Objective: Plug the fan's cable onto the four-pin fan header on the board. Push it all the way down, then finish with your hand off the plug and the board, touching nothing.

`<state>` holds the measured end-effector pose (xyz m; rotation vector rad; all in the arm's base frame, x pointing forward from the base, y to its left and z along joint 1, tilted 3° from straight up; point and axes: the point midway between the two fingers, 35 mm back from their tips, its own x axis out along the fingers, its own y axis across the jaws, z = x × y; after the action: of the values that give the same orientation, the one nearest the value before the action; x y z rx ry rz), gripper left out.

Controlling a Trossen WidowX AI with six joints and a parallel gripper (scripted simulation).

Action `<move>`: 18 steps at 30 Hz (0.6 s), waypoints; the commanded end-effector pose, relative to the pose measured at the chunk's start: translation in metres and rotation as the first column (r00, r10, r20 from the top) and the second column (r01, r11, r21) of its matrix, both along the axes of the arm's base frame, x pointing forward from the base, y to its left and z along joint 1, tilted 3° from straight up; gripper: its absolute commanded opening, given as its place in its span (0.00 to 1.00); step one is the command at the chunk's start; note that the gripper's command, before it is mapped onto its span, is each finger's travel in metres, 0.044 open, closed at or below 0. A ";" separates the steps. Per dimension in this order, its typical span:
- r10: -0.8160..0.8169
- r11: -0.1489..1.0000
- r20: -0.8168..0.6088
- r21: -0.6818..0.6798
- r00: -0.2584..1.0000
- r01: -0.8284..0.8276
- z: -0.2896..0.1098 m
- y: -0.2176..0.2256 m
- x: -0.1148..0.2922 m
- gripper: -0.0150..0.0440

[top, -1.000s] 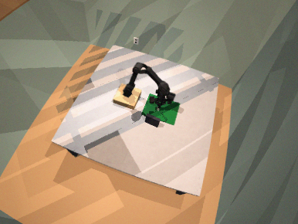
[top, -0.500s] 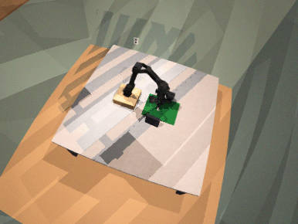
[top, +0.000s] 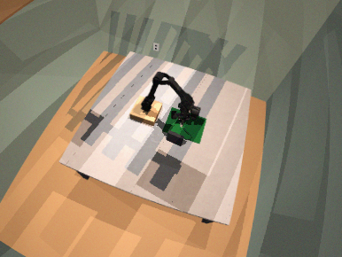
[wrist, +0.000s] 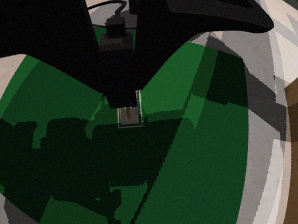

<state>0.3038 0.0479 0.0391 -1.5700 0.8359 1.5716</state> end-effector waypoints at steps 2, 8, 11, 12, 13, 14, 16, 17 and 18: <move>-0.004 1.000 -0.009 0.003 1.000 0.004 -0.007 0.001 -0.002 0.25; -0.004 1.000 -0.009 0.003 1.000 0.004 -0.007 0.001 -0.002 0.25; -0.004 1.000 -0.009 0.003 1.000 0.004 -0.007 0.001 -0.002 0.25; -0.004 1.000 -0.009 0.003 1.000 0.004 -0.007 0.001 -0.002 0.25; -0.003 1.000 -0.009 0.003 1.000 0.003 -0.007 0.001 -0.002 0.25; -0.003 1.000 -0.009 0.003 1.000 0.003 -0.007 0.001 -0.002 0.25; -0.003 1.000 -0.009 0.003 1.000 0.003 -0.007 0.001 -0.001 0.25; -0.003 1.000 -0.009 0.003 1.000 0.003 -0.007 0.001 -0.001 0.25; -0.003 1.000 -0.009 0.003 1.000 0.003 -0.007 0.001 -0.001 0.25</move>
<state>0.3019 0.0480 0.0319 -1.5644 0.8424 1.5803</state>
